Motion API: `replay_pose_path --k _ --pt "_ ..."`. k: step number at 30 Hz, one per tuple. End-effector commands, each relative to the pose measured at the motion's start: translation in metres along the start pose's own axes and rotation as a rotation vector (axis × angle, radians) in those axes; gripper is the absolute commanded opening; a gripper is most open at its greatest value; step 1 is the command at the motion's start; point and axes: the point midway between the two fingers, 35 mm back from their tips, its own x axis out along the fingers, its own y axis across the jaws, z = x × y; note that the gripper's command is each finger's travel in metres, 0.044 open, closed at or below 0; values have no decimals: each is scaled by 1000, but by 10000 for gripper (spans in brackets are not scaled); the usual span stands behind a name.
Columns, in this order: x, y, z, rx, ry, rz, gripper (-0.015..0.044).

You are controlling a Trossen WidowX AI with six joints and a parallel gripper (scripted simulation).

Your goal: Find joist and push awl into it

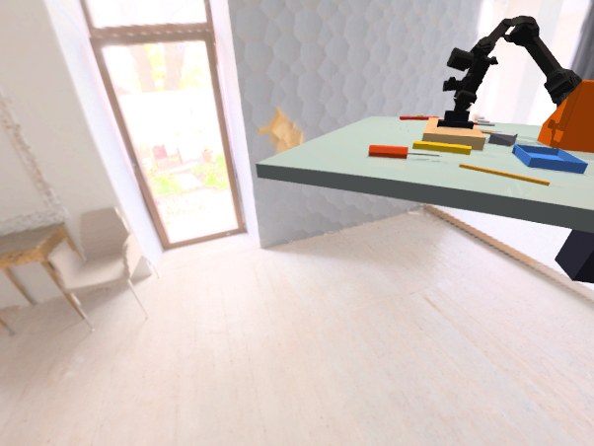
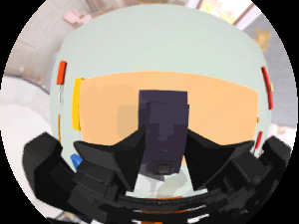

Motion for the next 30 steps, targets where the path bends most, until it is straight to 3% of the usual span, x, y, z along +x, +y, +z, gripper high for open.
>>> replay_pose_path --k 1,30 --pt "1 -17 -1 -3 0 -7 0" --pt "0 -115 -1 -5 1 -12 0"
